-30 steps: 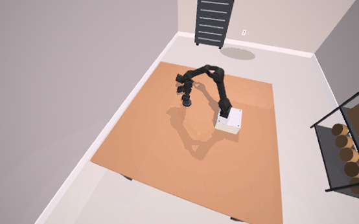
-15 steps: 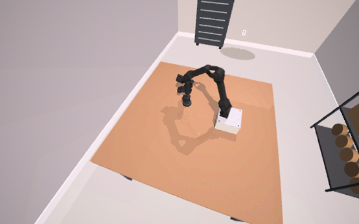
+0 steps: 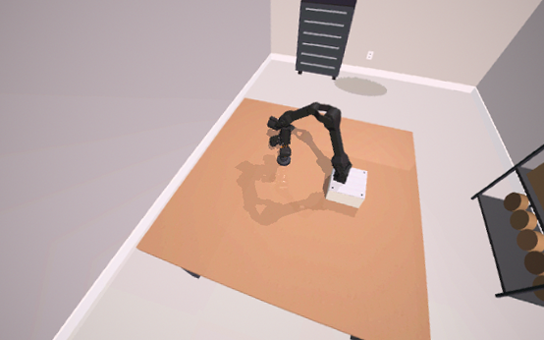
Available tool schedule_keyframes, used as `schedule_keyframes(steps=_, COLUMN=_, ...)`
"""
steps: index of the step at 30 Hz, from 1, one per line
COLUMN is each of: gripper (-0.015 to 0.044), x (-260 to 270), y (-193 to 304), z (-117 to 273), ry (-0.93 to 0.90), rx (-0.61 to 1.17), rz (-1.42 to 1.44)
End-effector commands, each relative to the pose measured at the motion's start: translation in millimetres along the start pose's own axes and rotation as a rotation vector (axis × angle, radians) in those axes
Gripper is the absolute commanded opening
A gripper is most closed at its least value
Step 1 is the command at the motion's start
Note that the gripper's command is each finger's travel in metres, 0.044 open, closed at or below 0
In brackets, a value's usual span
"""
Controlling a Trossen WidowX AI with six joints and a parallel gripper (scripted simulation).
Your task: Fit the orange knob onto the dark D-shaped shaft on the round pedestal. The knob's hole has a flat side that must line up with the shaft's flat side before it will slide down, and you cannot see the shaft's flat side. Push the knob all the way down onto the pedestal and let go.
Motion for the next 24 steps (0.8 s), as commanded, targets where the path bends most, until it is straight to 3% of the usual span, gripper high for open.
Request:
schedule_keyframes(steps=1, gripper=0.0, x=-1.1, y=-3.6, z=1.2, ry=0.0, rx=-0.006, rz=0.006)
schedule_keyframes(steps=24, gripper=0.0, x=0.0, y=-0.7, z=-3.6, ry=0.0, rx=-0.006, rz=0.006)
Point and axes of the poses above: the point midway between the two fingers, 35 mm back from their tips, its own z axis back along the fingers, its own x axis across the jaws, y = z × x, the point moved 9 cm from there along z, back along the fingers, and after that the axes turned 14 degrees about -z, right-handed, at the moved point
